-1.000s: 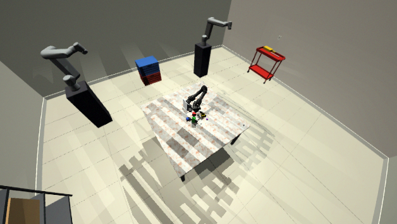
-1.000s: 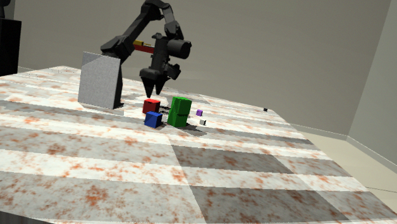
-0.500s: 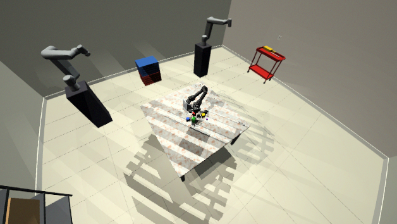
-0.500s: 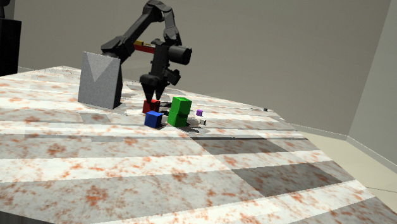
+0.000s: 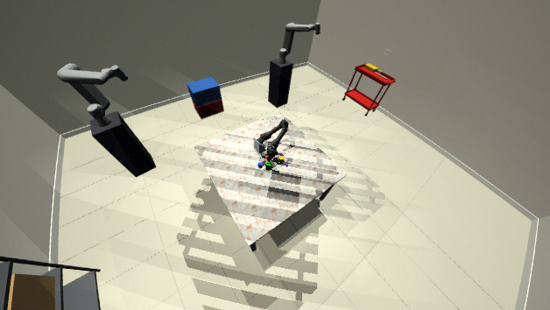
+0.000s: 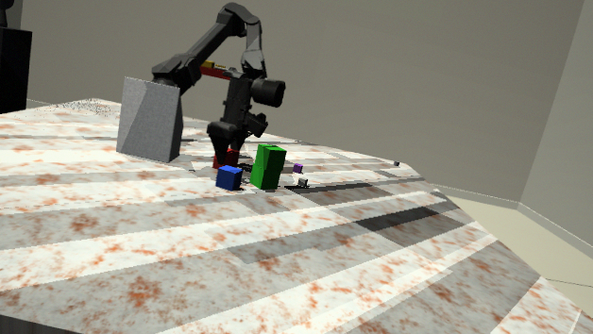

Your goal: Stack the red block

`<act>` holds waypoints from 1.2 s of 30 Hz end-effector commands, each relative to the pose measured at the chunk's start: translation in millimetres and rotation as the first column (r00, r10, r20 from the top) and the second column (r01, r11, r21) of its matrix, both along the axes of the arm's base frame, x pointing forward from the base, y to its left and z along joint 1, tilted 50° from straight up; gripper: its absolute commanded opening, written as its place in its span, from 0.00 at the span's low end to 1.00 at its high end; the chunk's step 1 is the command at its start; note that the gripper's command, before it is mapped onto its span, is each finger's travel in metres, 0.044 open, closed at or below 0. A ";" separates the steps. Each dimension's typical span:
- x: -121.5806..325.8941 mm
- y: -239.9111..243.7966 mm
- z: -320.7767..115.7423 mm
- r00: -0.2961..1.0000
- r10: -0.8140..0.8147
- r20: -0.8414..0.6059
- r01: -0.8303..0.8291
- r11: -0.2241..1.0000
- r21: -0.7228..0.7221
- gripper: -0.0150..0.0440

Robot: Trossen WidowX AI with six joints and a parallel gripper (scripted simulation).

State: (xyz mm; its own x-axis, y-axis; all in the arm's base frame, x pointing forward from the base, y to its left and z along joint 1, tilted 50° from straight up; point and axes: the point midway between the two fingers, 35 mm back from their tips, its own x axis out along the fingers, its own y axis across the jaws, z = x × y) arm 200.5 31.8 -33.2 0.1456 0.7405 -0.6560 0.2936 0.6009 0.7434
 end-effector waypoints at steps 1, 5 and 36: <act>-2.1 6.1 -4.1 1.000 -0.003 -0.012 0.003 1.000 0.009 1.00; -2.0 10.4 -6.9 1.000 -0.002 -0.011 0.002 1.000 0.012 1.00; -2.1 9.8 -6.4 1.000 -0.002 -0.011 0.002 1.000 0.012 0.51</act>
State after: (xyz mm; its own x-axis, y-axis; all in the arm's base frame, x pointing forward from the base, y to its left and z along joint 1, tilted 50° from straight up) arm 198.5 42.0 -40.0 0.1395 0.7471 -0.6499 0.2991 0.5939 0.7469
